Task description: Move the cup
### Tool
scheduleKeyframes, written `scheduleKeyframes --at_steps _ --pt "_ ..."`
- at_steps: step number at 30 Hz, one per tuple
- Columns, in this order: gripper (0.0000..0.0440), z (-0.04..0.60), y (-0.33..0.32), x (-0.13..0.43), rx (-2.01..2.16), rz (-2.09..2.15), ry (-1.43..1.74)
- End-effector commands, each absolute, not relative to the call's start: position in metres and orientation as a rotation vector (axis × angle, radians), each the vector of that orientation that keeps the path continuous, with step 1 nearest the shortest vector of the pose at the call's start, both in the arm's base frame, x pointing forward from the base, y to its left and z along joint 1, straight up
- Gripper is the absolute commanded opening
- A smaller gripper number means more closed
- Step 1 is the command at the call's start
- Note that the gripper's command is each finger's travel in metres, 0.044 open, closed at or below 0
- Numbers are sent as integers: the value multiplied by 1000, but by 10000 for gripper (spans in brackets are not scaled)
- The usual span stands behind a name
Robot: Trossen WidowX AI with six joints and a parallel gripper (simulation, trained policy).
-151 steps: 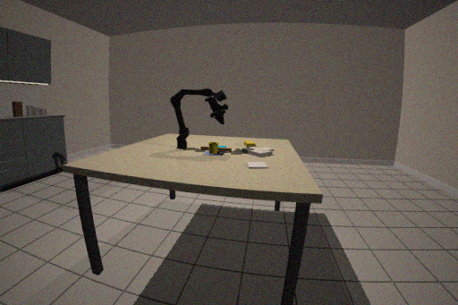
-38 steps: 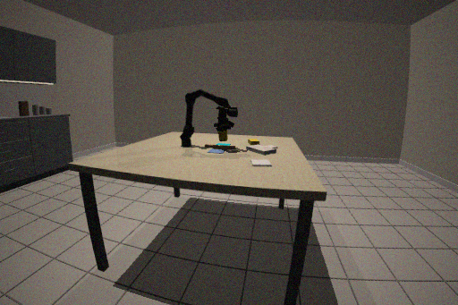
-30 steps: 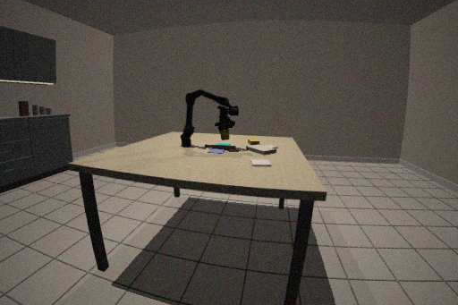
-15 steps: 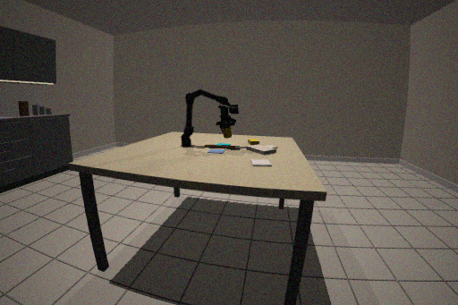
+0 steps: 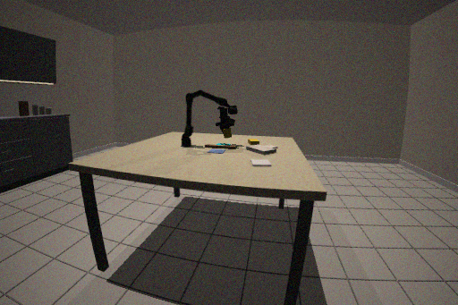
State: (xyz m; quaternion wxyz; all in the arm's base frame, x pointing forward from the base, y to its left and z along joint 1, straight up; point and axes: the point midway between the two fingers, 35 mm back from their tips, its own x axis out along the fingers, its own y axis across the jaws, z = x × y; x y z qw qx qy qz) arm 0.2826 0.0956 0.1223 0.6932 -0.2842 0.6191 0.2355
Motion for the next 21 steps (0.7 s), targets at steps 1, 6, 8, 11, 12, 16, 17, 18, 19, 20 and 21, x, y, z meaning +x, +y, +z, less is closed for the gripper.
scheduleKeyframes --at_steps 1,6,8,11,12,16,17,18,19,20,21 --pt "0 117 105 278 -641 527 1379" --pt "0 108 117 272 -644 532 1369" --pt "0 104 120 270 -644 531 1368" --pt "0 97 124 266 -642 528 1366" --pt "0 95 125 265 -641 526 1366" --pt "4 85 127 260 -638 519 1370" --pt "6 83 128 259 -638 517 1372" --pt "9 80 128 258 -637 515 1374" --pt "13 78 128 256 -636 512 1376" --pt "19 75 128 255 -636 509 1376" --pt "25 73 127 255 -635 506 1376"
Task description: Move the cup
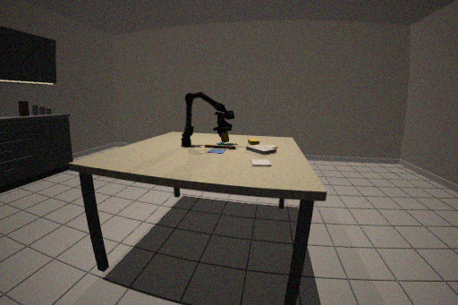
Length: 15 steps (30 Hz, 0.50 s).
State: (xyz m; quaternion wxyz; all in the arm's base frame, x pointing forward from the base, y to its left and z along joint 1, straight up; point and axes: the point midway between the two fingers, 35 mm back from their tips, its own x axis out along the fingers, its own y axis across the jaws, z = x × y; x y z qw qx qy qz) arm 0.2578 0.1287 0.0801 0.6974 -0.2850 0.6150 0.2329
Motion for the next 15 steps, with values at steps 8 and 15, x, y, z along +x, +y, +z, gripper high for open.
scheduleKeyframes --at_steps 8,15 --pt "57 61 125 253 -620 486 1364" --pt "136 65 127 259 -578 481 1320"
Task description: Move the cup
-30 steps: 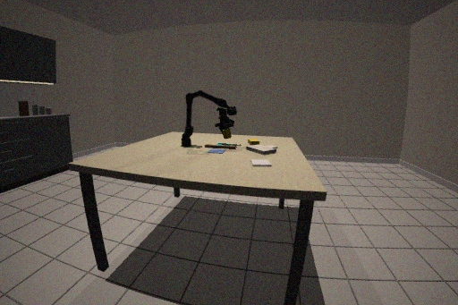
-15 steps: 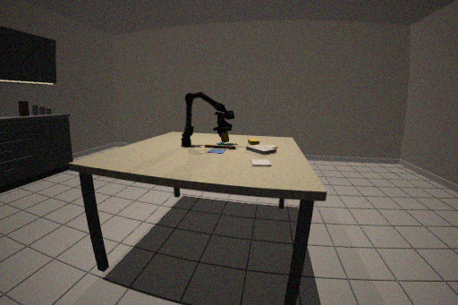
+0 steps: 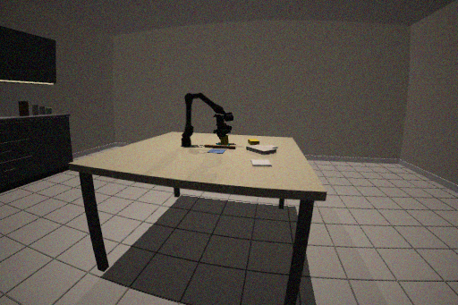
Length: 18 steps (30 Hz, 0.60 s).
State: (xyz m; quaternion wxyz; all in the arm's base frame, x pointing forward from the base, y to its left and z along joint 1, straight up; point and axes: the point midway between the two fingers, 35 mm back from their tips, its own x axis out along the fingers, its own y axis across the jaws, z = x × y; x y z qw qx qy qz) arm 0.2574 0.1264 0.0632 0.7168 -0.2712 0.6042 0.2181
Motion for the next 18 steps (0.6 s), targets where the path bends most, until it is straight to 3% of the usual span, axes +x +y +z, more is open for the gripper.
scheduleKeyframes --at_steps 1,18 --pt "152 67 128 261 -568 481 1309" --pt "199 98 129 253 -489 520 1221"
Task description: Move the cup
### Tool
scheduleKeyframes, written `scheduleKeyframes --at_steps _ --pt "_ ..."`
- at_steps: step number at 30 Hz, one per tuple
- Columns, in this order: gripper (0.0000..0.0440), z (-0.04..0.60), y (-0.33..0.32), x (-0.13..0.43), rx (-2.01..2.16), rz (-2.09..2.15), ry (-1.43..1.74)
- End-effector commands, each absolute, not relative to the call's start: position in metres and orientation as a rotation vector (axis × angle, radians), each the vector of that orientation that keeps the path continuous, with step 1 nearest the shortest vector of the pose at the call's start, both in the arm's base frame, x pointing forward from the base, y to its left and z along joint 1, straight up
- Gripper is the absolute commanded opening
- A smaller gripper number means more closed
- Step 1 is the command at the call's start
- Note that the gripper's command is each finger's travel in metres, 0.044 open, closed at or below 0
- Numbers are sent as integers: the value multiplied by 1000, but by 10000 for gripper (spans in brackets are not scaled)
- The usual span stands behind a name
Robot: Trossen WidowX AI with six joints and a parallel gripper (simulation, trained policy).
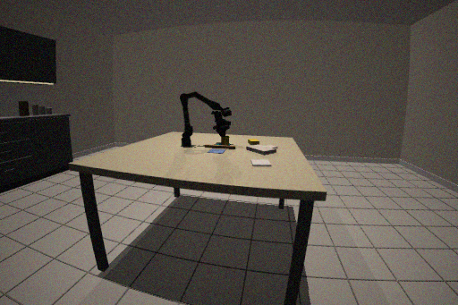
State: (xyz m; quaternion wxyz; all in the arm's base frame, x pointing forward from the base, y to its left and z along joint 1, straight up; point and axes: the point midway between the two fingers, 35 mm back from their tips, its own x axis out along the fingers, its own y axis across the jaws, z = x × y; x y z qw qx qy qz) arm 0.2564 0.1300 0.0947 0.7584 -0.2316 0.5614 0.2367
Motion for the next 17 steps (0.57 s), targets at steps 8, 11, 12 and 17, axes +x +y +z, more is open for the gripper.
scheduleKeyframes --at_steps 8,11,12,17 --pt "238 120 127 249 -454 522 1170" --pt "259 130 127 249 -443 521 1143" --pt "271 133 126 249 -440 520 1134" --pt "368 151 123 251 -421 510 1096"
